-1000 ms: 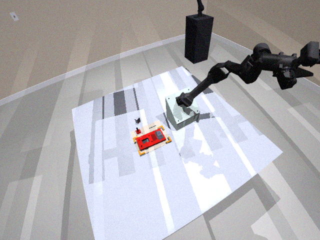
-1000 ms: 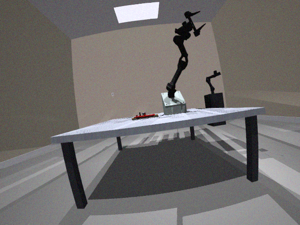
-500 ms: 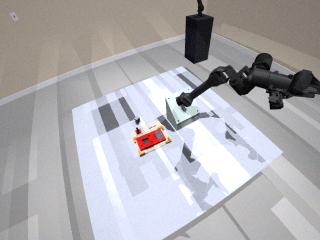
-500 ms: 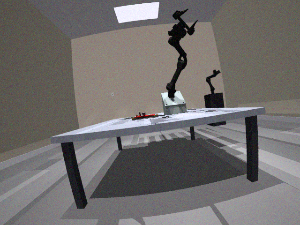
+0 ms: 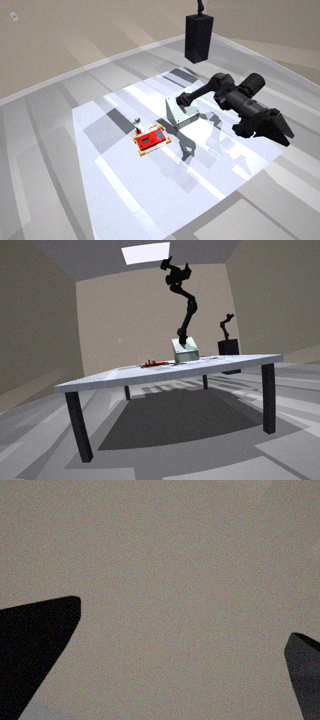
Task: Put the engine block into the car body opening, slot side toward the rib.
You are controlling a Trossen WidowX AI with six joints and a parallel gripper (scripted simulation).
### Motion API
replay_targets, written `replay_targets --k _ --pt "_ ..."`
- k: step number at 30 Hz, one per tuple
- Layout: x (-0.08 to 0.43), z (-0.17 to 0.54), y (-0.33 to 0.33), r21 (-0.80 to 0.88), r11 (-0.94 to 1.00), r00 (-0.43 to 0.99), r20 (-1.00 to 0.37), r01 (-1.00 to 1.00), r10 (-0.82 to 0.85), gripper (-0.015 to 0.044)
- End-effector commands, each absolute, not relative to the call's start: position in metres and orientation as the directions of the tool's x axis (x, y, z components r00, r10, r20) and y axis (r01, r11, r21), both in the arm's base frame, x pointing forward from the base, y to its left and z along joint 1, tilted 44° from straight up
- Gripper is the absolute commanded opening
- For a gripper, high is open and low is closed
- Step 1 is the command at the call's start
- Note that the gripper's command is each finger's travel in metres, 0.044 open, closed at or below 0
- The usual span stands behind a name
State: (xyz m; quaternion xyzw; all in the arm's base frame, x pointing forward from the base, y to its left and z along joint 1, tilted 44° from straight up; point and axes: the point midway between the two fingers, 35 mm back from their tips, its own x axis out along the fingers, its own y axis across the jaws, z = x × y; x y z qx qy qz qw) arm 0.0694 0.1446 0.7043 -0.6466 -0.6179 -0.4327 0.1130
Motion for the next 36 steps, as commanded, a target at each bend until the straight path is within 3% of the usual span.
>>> replay_targets --k 1,16,36 --pt "0.108 0.693 0.155 0.301 -0.234 -0.040 0.686 0.924 0.726 0.0440" --pt "0.282 0.615 0.172 -0.078 -0.362 0.348 0.516 0.929 0.783 0.0440" --pt "0.469 0.422 0.131 -0.539 -0.567 0.700 0.060 0.623 0.711 0.0440"
